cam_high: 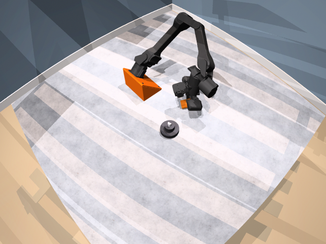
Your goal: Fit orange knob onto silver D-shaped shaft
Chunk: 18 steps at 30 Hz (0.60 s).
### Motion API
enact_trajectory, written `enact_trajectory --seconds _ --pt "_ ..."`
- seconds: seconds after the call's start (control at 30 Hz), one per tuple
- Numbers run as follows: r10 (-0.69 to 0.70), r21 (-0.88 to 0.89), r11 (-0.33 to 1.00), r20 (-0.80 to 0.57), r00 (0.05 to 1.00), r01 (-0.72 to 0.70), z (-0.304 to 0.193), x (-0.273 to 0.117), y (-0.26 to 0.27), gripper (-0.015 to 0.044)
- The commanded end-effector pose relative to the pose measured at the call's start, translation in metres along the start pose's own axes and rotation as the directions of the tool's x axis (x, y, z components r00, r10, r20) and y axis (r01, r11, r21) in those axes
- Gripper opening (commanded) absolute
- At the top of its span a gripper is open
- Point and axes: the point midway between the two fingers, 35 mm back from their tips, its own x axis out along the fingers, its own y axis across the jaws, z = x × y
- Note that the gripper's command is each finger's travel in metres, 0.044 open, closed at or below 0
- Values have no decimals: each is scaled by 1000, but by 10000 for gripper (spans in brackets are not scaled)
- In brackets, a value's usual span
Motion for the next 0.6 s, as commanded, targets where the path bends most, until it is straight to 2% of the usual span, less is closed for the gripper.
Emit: enact_trajectory --seconds 0.0,0.57 --pt "1 -2 1000 -69 998 -1 4 -2 0 179" --pt "1 0 1000 -355 935 -2 23 -6 0 179"
